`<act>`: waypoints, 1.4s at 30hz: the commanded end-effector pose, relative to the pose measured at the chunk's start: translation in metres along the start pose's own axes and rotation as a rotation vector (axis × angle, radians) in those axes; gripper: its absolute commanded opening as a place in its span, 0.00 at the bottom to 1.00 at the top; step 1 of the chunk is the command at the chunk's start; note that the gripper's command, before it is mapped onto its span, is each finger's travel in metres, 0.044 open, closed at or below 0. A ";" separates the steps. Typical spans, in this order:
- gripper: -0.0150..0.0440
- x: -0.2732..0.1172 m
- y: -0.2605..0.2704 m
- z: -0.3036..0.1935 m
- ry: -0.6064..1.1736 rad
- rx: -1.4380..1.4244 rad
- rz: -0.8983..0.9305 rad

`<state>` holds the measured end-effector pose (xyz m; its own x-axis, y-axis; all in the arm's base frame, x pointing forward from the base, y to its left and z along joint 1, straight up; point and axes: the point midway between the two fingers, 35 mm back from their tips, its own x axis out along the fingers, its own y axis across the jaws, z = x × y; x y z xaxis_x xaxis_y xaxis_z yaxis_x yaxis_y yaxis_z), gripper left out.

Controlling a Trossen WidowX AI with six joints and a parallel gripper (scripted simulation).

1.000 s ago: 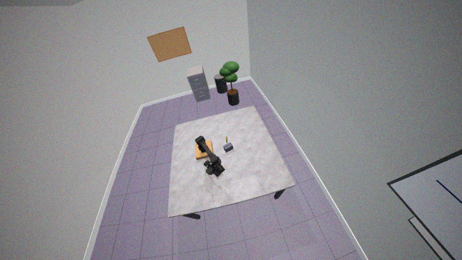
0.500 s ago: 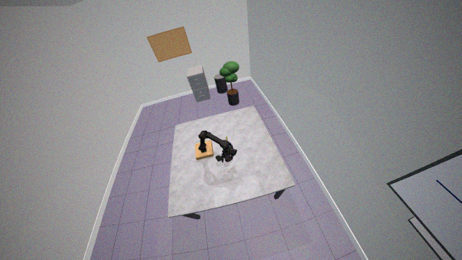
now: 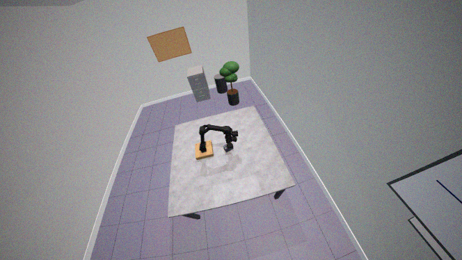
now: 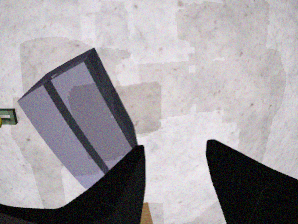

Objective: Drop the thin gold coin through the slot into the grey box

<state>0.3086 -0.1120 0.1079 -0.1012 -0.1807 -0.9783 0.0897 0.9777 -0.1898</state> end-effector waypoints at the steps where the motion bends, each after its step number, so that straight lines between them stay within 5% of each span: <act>1: 0.53 -0.016 0.070 0.003 -0.080 -0.519 0.048; 13: 0.53 -0.043 0.187 -0.016 -0.230 -1.397 0.088; 25: 0.53 -0.043 0.190 -0.020 -0.233 -1.413 0.089; 42: 0.53 0.006 0.200 -0.014 -0.233 -1.413 0.089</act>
<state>0.3143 0.0842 0.0756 0.0422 0.0068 -0.9991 -0.9669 0.2522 -0.0391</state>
